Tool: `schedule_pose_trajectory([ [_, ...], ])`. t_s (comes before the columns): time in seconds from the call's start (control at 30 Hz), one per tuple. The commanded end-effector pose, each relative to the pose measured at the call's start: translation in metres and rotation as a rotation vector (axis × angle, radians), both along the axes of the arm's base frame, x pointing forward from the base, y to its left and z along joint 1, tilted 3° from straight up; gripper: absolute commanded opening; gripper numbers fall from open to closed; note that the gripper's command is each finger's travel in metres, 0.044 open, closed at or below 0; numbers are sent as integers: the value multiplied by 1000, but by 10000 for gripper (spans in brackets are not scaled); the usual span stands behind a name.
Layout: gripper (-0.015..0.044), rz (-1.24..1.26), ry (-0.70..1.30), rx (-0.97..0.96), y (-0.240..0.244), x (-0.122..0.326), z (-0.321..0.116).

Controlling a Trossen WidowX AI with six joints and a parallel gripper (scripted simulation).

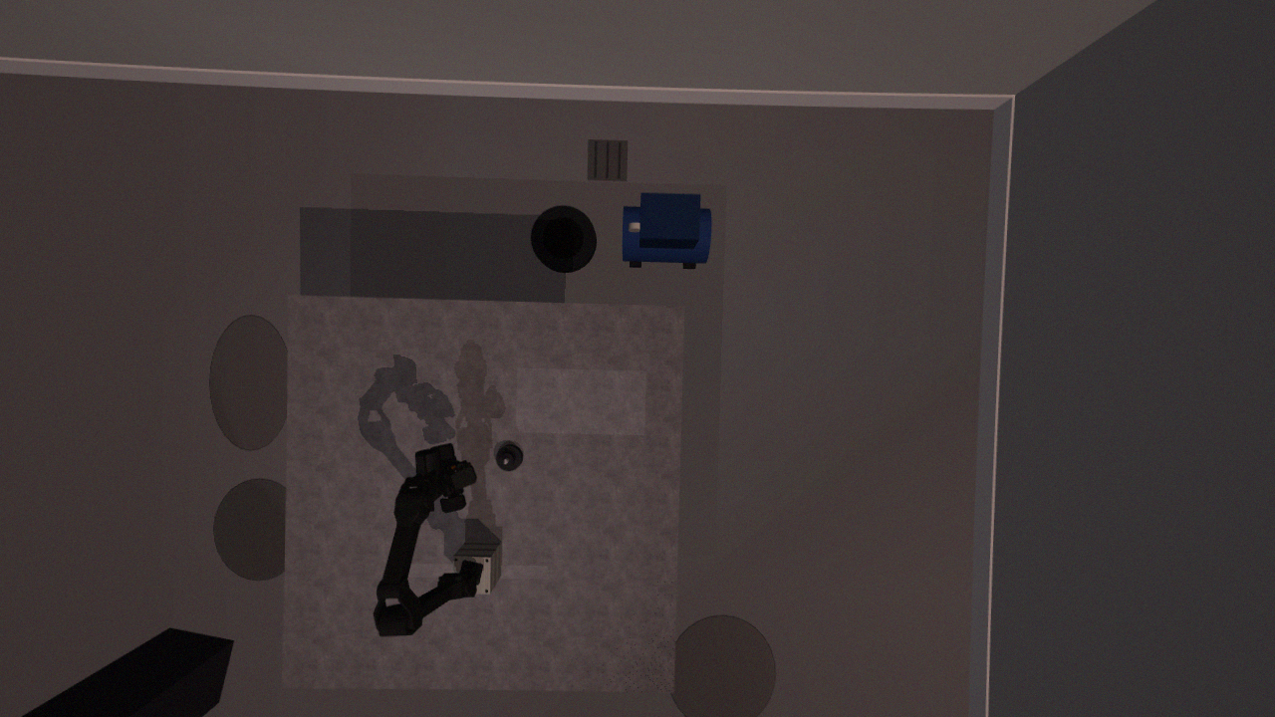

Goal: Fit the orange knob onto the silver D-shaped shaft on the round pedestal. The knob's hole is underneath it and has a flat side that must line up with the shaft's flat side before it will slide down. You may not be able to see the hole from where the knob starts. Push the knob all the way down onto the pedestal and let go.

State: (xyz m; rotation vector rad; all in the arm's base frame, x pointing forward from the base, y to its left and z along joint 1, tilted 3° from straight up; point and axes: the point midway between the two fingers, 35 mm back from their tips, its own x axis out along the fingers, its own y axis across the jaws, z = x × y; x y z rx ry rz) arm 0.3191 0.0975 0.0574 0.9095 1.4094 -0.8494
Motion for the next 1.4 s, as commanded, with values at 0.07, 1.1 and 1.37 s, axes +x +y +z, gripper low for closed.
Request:
schedule_pose_trajectory([
  [0.07,0,1,0,-3,-18,8,-6],
  [1.1,0,-16,8,-19,-112,30,-36],
  [1.37,0,-143,12,-19,-112,30,-36],
])
